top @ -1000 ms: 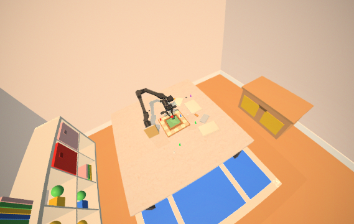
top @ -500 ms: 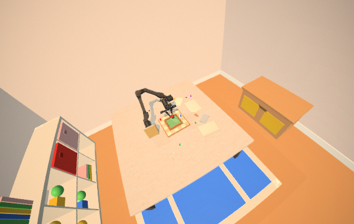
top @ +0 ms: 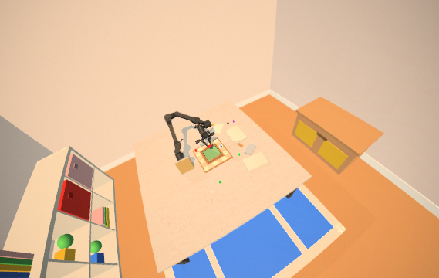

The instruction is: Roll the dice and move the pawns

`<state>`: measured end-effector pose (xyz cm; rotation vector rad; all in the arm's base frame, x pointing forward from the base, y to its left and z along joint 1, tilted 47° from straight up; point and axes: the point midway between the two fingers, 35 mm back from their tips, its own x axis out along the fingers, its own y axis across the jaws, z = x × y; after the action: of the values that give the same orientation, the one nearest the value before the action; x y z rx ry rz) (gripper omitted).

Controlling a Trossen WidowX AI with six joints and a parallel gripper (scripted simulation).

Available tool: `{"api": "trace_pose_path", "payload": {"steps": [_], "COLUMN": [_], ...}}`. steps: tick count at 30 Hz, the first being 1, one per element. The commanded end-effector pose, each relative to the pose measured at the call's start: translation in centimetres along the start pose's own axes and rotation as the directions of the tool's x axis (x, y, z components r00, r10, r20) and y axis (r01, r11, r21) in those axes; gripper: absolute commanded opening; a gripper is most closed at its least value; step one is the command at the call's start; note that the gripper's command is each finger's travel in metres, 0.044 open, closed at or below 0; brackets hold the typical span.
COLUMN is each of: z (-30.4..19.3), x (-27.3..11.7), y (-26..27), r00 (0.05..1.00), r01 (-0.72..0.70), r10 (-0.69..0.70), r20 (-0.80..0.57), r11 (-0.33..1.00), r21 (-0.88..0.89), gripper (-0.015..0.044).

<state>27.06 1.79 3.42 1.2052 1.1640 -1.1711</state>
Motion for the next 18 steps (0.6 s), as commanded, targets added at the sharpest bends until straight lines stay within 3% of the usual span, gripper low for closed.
{"api": "trace_pose_path", "payload": {"steps": [1,13,16,18], "z": [0.0,3.0,2.8,2.1], "x": [0.0,-2.6,-1.9,-0.2], "y": [0.0,0.0,-0.1,-0.5], "r00": [1.0,1.0,0.998,0.966], "r01": [0.0,-0.003,0.025,0.074], "r10": [0.0,0.003,-0.026,-0.085], "r20": [0.0,0.009,-0.057,-0.244], "r11": [1.0,1.0,1.0,0.996], "r21": [0.0,-0.005,-0.019,-0.052], "gripper": [0.0131,0.044,0.044,0.044]}}
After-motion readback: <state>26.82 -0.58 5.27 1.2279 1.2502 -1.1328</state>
